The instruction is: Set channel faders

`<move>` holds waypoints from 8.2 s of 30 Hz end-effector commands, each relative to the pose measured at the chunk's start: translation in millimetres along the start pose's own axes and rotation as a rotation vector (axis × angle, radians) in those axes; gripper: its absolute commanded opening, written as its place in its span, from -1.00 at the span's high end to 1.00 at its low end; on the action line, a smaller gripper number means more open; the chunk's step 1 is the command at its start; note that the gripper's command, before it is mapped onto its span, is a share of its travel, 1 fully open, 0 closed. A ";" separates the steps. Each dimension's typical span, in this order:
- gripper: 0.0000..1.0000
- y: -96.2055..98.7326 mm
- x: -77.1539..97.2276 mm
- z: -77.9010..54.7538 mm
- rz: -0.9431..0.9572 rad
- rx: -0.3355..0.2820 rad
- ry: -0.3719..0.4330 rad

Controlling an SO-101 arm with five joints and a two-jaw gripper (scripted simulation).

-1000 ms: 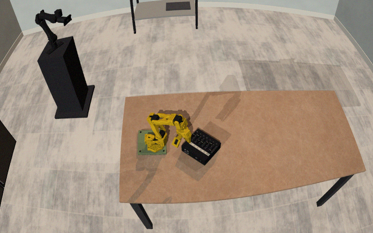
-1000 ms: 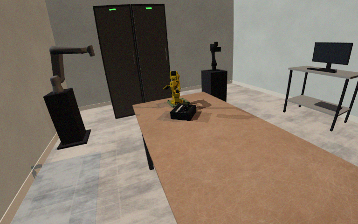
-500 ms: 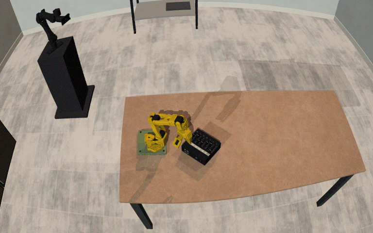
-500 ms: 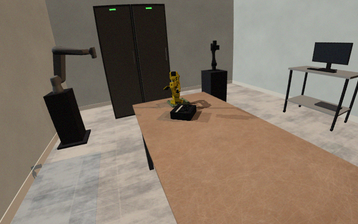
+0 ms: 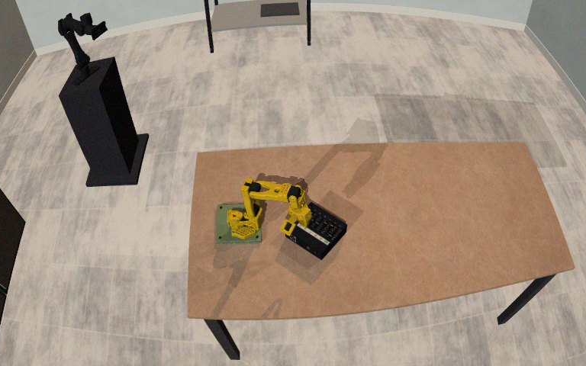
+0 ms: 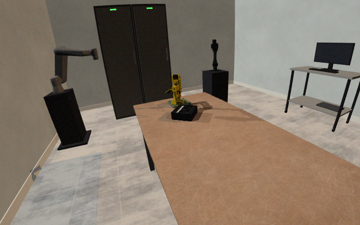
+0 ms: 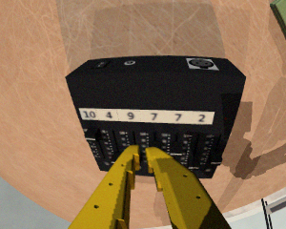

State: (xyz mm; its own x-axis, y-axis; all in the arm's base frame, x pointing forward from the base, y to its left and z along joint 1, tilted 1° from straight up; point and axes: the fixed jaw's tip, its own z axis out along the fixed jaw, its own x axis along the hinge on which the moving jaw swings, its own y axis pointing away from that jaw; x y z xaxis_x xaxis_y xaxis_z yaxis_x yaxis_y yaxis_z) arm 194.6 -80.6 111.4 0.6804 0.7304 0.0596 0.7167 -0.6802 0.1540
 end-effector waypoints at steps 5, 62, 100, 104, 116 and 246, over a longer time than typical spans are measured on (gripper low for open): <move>1.00 1.2 4.7 5.2 -0.024 0.030 -0.008; 1.00 0.9 16.9 23.1 -0.075 0.103 -0.031; 1.00 1.4 17.1 23.8 -0.075 0.104 -0.031; 1.00 1.4 17.1 23.9 -0.075 0.105 -0.032; 1.00 1.3 17.2 24.2 -0.076 0.106 -0.032; 1.00 -6.0 10.5 16.8 0.471 0.082 -0.050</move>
State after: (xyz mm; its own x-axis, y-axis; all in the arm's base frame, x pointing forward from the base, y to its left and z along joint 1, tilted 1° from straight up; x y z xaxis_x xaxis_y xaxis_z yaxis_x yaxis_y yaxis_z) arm 204.1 -73.1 92.9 0.9170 0.3951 0.0554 0.3927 -0.9183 0.0502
